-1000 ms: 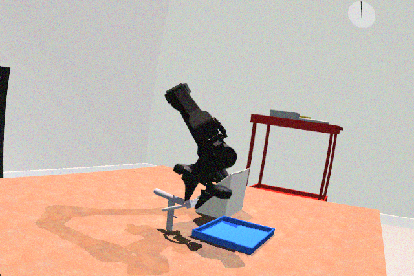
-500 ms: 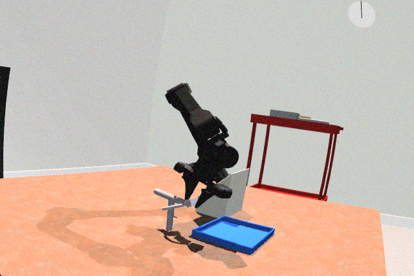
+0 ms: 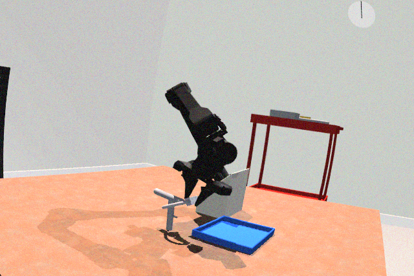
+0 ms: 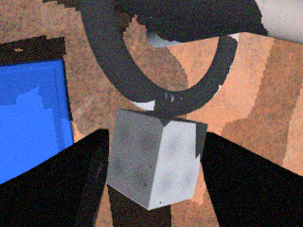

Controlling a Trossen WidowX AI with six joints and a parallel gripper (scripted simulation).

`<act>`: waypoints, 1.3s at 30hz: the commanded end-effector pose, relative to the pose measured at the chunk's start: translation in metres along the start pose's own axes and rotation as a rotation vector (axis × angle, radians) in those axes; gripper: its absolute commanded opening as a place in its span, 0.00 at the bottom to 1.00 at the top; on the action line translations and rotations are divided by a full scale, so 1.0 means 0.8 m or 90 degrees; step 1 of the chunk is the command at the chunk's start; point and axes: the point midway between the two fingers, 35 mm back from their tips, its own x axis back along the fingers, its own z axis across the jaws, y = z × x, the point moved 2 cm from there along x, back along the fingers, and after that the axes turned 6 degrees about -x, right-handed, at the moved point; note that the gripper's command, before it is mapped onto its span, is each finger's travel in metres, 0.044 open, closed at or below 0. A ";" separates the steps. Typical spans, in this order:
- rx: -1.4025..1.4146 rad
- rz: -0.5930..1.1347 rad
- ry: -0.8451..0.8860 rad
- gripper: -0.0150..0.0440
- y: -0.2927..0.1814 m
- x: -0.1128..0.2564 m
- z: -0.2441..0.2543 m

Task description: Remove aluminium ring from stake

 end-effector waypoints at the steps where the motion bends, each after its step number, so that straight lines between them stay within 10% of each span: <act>1: -0.004 -0.002 0.016 0.25 0.002 0.005 -0.004; 39: -0.037 0.014 0.172 0.25 0.005 -0.004 -0.057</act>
